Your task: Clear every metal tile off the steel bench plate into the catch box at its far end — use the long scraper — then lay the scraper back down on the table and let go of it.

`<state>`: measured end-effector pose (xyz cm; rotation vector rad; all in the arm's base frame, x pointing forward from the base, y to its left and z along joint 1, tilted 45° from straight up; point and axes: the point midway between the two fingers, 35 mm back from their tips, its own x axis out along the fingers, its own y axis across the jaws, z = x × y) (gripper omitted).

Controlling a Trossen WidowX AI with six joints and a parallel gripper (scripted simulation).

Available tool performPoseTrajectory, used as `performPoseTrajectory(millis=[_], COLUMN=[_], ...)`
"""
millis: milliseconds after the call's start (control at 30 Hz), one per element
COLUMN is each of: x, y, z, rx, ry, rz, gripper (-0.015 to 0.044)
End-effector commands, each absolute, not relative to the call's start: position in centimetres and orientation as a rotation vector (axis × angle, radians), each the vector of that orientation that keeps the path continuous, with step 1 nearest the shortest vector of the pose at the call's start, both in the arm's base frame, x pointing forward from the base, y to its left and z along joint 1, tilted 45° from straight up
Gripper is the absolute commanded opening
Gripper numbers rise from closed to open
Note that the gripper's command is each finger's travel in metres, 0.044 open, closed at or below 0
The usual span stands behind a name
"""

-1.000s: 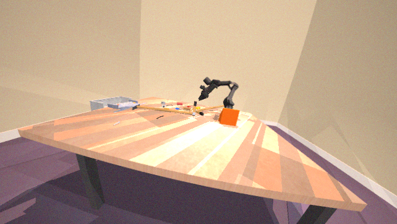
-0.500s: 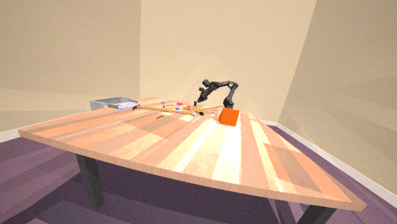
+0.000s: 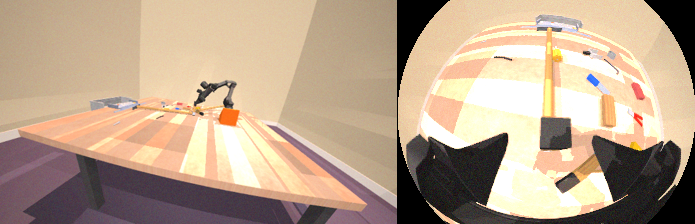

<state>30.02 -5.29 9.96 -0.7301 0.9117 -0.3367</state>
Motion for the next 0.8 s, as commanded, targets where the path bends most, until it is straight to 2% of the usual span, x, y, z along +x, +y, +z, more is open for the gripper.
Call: performPoseTrajectory(millis=[0, 767], x=[30.4, 32.3], y=[-5.8, -8.2], z=[9.4, 7.2], rx=[-0.731, -0.737], ry=[0.916, 0.91], rz=[-0.335, -0.338], gripper=[0.044, 0.044])
